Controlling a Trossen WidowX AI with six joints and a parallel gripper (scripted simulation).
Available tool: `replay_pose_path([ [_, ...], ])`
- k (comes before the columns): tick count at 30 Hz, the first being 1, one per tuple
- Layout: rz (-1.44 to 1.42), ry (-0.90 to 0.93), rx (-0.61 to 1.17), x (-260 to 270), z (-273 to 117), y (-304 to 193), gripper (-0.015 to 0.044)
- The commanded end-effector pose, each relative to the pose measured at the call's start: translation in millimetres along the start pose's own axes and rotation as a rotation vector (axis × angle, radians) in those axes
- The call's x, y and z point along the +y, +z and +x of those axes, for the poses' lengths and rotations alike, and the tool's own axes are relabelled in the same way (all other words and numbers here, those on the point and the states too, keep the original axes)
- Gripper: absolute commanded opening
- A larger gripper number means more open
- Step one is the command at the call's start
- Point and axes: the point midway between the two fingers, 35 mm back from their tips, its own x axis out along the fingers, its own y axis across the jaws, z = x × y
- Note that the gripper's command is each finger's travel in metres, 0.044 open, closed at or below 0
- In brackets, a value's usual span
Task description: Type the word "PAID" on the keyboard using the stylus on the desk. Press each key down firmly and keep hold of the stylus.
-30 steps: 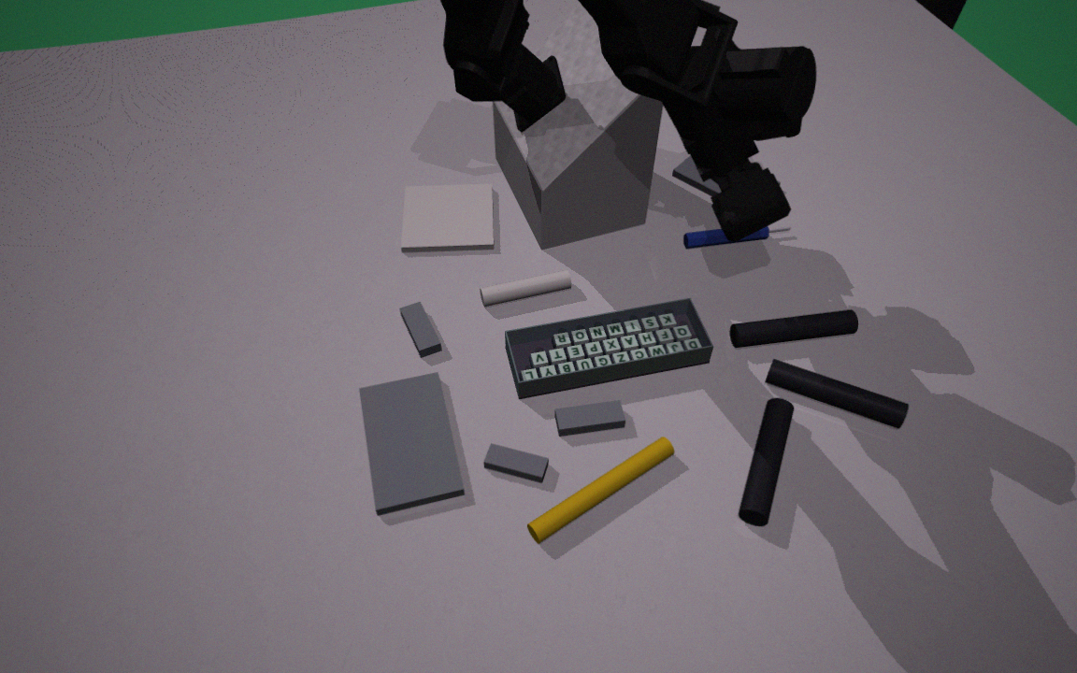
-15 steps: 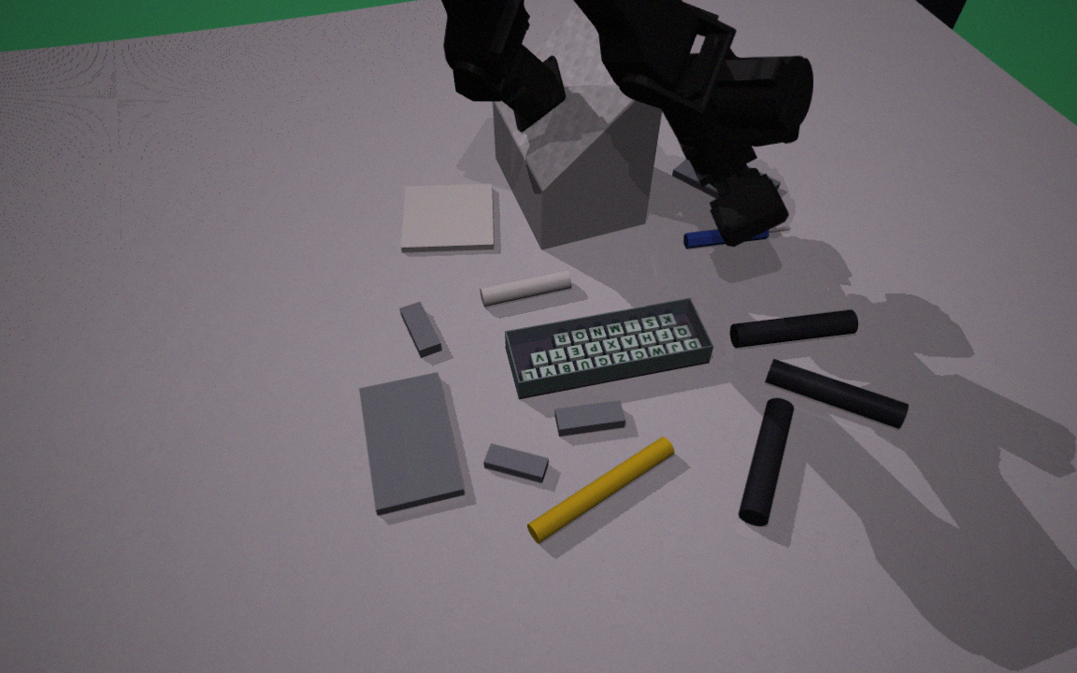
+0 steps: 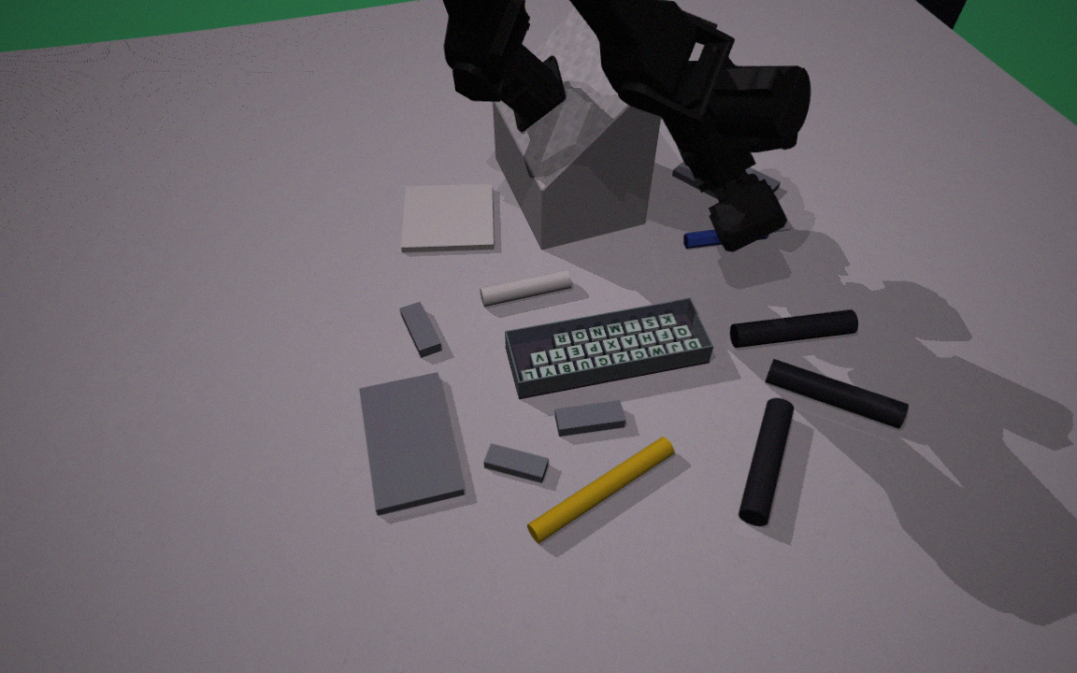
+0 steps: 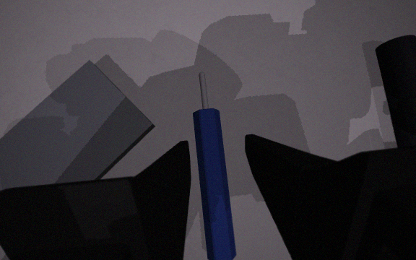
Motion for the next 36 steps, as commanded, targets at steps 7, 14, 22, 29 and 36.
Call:
replay_pose_path([
  [7, -0.005, 0.005, 0.009, 3, 5, -5, 0.015],
  [14, -0.005, 0.005, 0.009, 3, 8, -7, 0.015],
  [22, -0.005, 0.005, 0.009, 3, 12, -9, 0.015],
  [29, -0.005, 0.005, 0.01, 3, 15, -11, 0.015],
  [36, -0.006, 0.005, 0.01, 3, 18, -13, 0.015],
])
